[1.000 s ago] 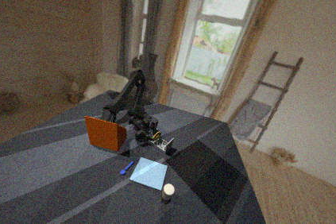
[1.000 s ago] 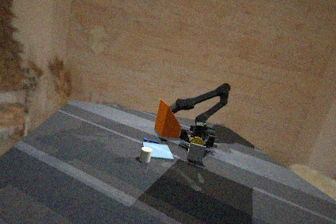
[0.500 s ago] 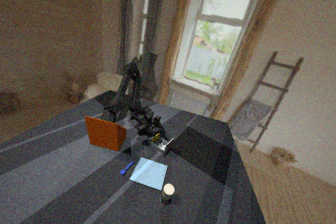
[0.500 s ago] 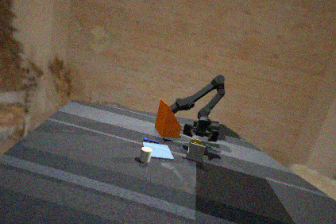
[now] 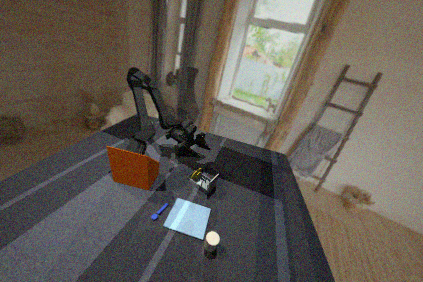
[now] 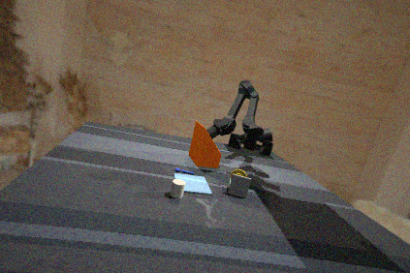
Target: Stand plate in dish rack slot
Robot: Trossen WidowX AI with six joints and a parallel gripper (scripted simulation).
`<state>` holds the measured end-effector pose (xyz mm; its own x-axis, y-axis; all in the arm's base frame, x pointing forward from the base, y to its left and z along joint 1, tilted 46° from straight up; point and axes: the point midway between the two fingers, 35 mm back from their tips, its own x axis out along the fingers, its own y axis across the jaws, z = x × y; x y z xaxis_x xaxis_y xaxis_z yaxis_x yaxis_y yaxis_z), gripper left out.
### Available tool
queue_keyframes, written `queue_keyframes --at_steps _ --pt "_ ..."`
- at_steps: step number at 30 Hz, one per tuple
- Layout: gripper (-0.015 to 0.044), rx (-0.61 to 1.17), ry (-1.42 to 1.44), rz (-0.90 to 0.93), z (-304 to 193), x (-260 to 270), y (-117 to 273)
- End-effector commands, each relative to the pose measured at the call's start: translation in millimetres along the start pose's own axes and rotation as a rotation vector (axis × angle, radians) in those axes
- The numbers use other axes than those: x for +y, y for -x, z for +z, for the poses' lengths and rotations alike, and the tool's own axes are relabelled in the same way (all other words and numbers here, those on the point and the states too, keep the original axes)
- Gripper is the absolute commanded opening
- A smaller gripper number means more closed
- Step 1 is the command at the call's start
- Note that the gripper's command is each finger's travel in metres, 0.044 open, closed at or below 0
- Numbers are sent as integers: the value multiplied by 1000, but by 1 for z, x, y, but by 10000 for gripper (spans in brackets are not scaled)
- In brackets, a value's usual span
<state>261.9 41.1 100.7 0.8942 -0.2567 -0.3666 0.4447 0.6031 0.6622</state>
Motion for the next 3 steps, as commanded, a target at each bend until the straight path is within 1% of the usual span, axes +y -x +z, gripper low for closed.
queue_keyframes --at_steps 1,3 --pt "400 9 29 -9 2 1 -2" --pt "400 25 82 -39 2 -2 -6"
